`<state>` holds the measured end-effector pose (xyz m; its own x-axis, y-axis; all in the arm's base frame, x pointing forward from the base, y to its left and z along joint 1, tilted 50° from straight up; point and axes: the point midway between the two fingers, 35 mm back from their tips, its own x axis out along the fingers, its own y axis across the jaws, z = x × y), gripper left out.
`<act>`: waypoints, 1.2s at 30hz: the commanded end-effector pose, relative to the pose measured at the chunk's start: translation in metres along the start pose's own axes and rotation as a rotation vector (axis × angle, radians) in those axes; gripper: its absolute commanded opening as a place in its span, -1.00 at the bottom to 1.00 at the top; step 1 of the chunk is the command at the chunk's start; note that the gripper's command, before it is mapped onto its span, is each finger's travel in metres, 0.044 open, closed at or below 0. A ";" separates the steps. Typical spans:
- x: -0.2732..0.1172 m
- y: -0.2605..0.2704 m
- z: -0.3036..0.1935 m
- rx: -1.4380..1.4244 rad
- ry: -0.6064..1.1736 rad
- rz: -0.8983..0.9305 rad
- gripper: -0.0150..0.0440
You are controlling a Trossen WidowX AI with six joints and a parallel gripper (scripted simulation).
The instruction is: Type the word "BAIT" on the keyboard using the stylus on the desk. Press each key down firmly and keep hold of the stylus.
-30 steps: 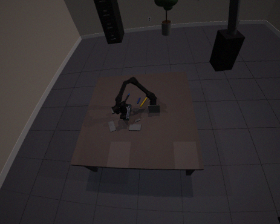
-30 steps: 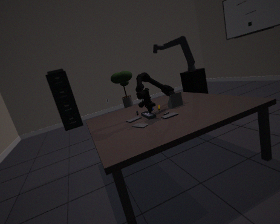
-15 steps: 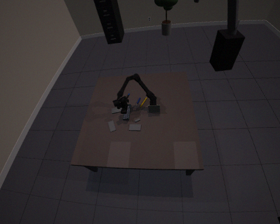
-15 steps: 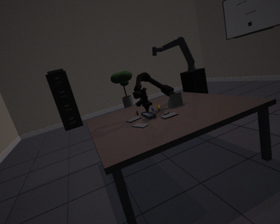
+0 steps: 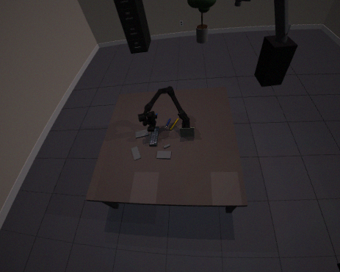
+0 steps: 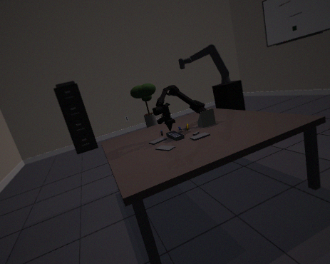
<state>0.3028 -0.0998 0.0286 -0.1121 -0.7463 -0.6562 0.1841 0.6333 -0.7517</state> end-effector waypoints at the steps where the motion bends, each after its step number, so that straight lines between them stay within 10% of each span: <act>1: 0.001 -0.001 -0.004 -0.022 0.006 -0.007 -0.49; 36: 0.001 0.107 -0.038 -0.021 0.006 -0.002 -0.49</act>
<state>0.2814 -0.0284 -0.0539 -0.1233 -0.7504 -0.6494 0.1483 0.6331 -0.7597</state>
